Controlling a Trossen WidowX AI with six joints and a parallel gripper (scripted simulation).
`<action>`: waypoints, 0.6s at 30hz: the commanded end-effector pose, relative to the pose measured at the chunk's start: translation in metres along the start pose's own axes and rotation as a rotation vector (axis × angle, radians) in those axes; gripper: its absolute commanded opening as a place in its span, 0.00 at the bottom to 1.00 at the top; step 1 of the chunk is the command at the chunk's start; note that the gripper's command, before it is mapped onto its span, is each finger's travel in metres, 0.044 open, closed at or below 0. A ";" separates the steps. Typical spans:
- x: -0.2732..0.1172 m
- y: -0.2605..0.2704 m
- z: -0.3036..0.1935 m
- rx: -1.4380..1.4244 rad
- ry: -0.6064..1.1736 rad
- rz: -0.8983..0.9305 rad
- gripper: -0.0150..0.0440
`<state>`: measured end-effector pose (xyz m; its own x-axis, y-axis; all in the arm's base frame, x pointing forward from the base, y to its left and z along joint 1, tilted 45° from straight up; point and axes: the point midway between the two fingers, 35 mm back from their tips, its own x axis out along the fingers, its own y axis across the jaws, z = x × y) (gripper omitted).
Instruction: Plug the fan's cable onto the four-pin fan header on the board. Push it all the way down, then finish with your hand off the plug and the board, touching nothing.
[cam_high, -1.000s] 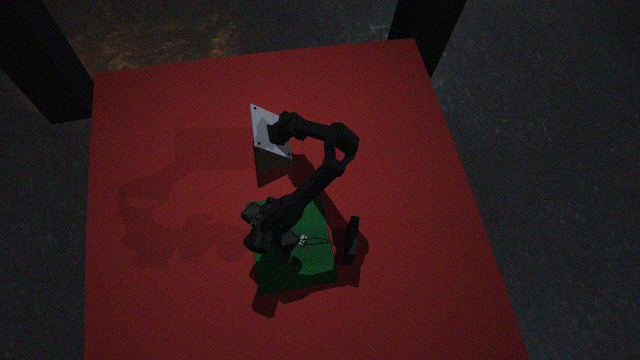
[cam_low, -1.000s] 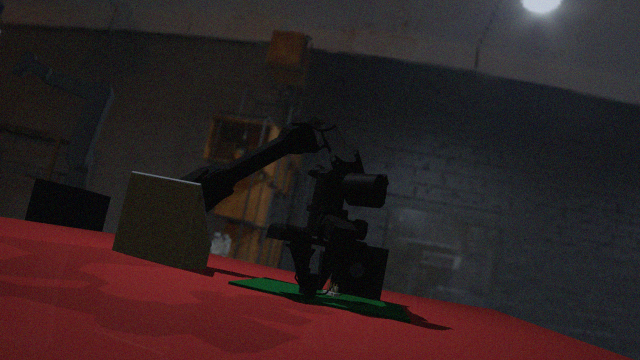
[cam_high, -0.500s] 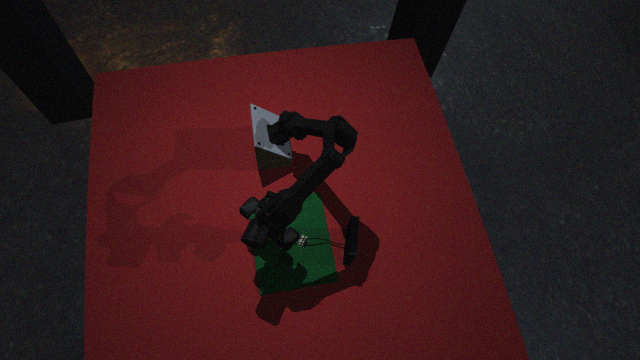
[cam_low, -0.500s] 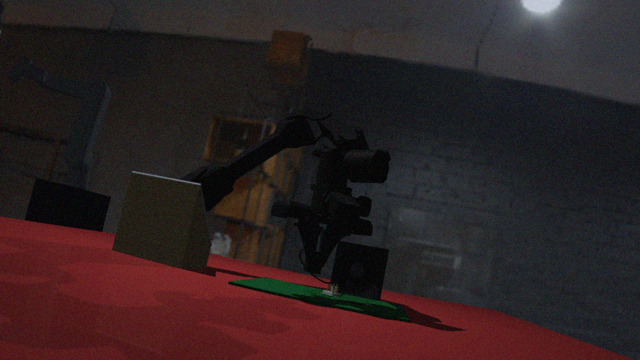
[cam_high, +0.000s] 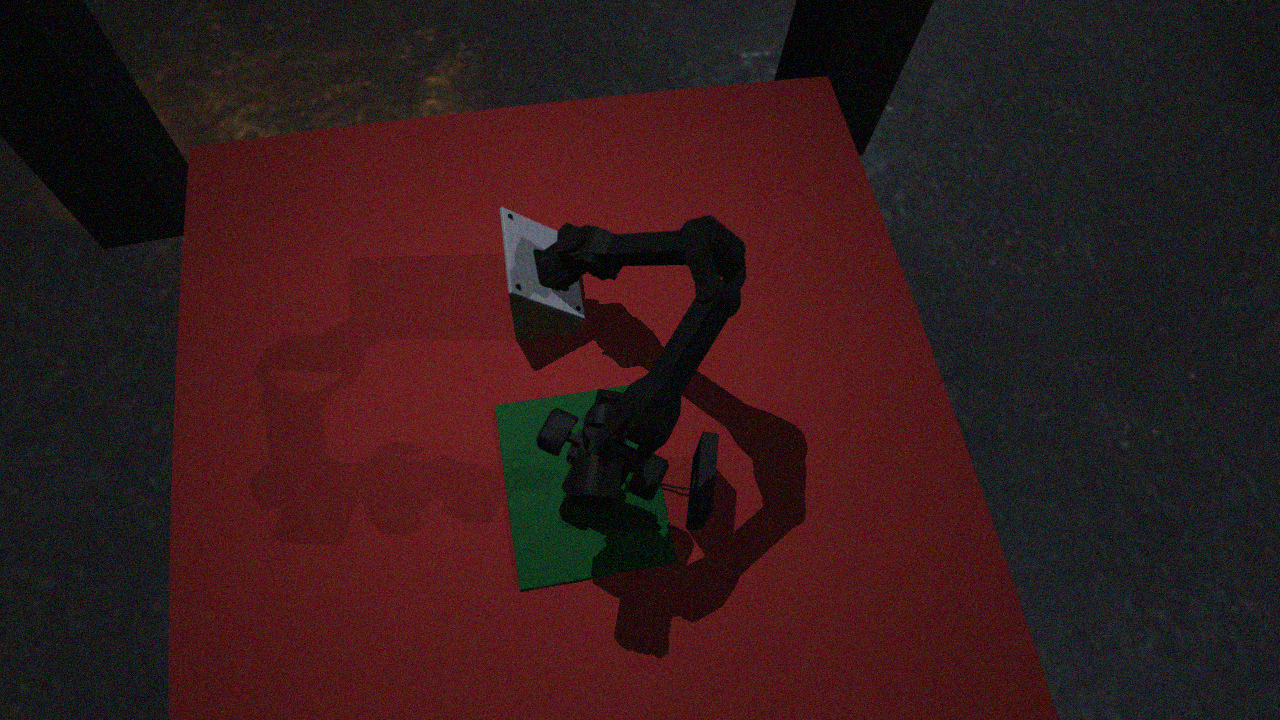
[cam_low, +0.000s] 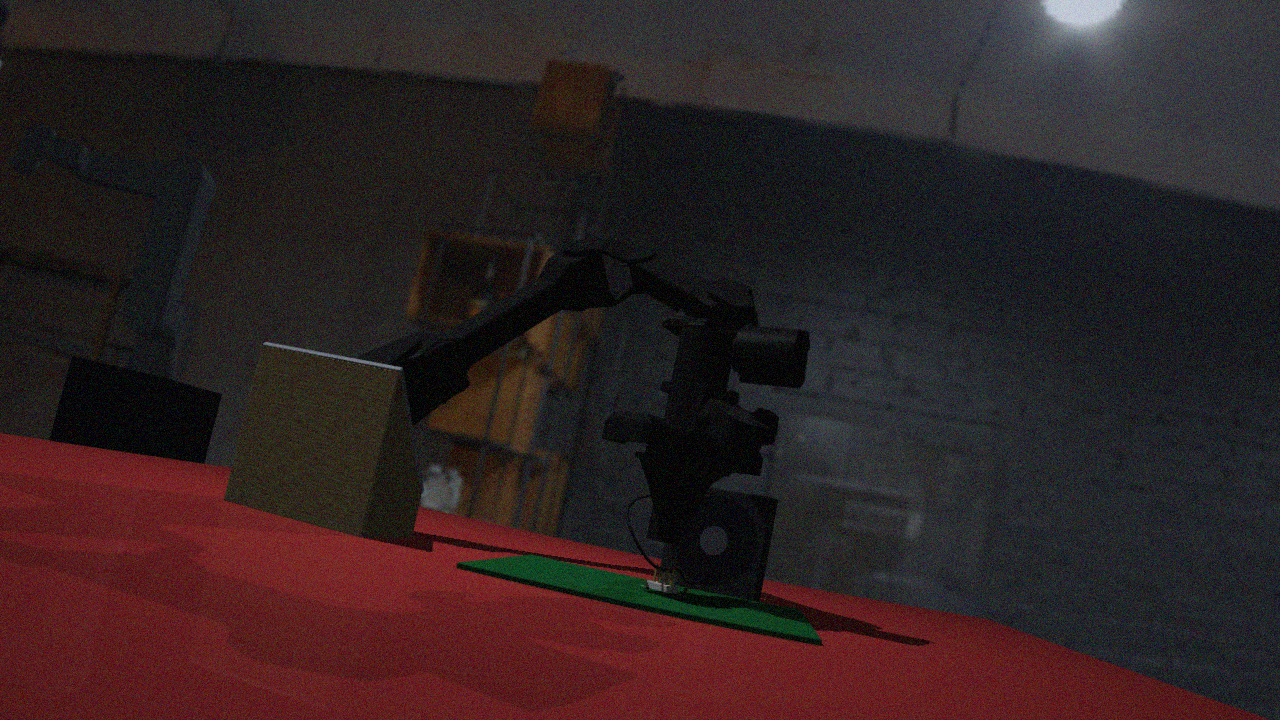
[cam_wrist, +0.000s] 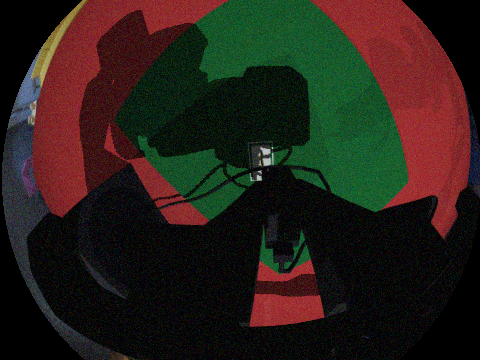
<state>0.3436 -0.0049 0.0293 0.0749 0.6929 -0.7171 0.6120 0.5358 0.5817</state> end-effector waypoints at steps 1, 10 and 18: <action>-0.002 0.008 -0.004 -0.009 0.000 0.006 0.25; -0.001 0.008 -0.004 -0.009 0.000 0.007 0.25; -0.003 0.010 0.002 -0.008 0.000 0.006 0.25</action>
<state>0.3456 -0.0003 0.0352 0.0737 0.6941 -0.7161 0.6049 0.5397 0.5855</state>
